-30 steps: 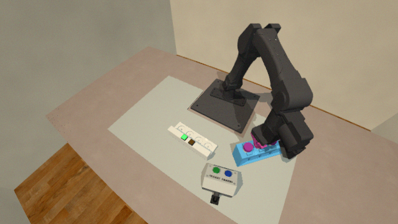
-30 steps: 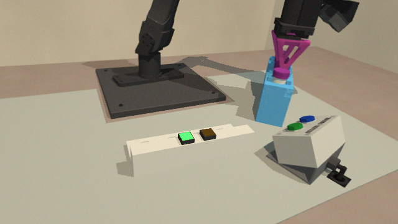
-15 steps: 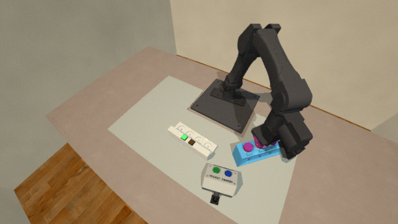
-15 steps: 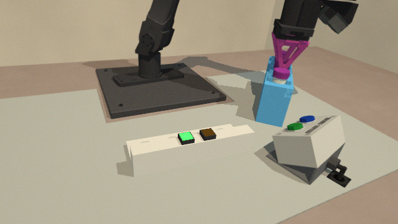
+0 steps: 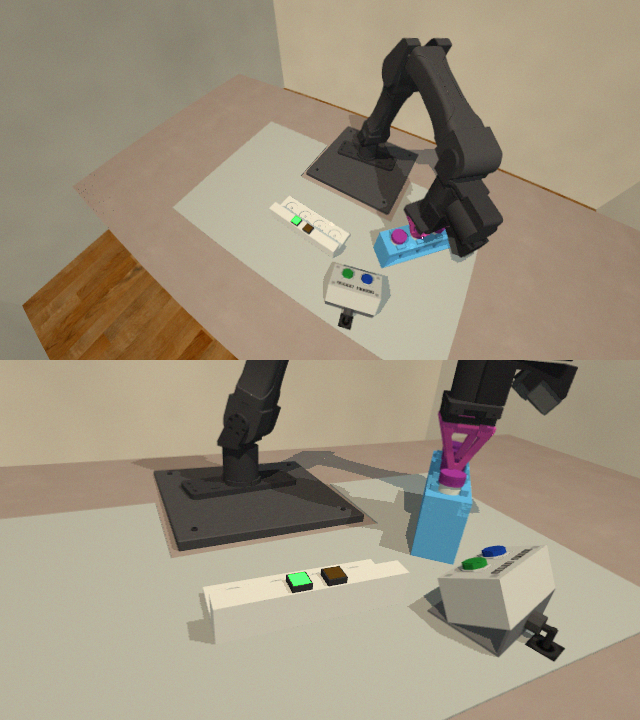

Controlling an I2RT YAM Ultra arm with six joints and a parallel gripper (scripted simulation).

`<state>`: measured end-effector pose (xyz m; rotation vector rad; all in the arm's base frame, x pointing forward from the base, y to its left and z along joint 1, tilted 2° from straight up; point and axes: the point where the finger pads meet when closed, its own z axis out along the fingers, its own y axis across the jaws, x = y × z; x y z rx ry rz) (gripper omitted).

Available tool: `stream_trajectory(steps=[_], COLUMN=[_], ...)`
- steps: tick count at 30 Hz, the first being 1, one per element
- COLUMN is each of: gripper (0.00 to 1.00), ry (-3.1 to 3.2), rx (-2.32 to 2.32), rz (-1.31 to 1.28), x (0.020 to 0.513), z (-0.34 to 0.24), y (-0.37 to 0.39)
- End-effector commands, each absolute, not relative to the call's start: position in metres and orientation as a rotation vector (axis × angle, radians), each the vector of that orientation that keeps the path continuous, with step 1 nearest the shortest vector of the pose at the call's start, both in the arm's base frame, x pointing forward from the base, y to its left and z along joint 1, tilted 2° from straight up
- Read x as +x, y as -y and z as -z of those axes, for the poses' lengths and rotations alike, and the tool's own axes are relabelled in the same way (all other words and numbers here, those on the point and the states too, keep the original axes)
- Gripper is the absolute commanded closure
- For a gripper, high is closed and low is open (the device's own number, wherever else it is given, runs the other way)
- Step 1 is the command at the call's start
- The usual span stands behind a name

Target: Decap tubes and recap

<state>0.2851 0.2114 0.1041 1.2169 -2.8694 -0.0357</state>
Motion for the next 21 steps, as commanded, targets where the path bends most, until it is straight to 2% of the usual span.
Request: stream_trajectory(steps=[1, 21], gripper=[1.00, 1.00], ry=[2.913, 3.065], rx=[1.137, 0.597], rz=[0.040, 0.035], x=[0.2860, 0.2860], z=[-0.1072, -0.1072], y=[-0.2123, -0.2123])
